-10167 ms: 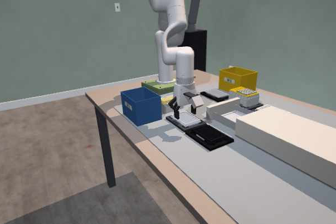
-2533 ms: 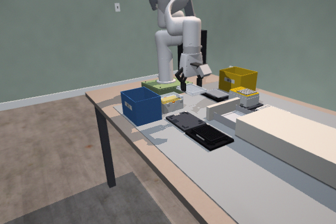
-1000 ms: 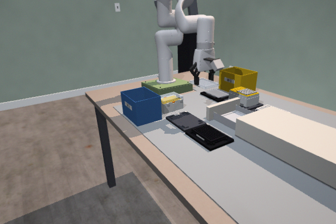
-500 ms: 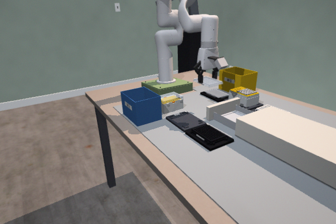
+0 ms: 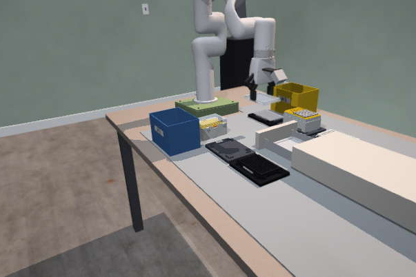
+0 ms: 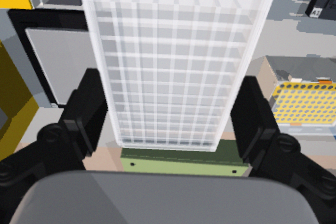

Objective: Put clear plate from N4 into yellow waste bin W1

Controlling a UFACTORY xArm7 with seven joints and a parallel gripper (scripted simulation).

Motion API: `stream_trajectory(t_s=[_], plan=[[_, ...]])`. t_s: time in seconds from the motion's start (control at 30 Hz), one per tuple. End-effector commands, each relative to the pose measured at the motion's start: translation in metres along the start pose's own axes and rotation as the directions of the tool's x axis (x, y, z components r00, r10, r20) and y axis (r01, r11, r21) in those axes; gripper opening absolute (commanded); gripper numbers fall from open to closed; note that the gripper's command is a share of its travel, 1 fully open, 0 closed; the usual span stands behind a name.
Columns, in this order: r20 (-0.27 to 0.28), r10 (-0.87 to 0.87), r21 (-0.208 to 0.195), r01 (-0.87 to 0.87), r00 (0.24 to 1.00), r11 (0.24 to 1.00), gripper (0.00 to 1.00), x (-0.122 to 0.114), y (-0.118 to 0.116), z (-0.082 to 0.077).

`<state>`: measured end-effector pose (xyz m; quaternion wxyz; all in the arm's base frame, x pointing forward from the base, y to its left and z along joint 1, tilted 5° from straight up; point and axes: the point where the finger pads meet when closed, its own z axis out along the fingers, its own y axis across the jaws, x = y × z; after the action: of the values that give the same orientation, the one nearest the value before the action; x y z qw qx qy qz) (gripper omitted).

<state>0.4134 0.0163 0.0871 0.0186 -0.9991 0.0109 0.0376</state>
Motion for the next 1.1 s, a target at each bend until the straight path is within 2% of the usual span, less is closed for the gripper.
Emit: stream_trajectory(t_s=[0.0,1.07], plan=[[-0.005,0.0,0.0,0.0,1.0,1.0,0.0,-0.002,-0.01,-0.002],[-0.004,0.0,0.001,0.0,1.0,1.0,0.0,-0.027,-0.08,-0.002]])
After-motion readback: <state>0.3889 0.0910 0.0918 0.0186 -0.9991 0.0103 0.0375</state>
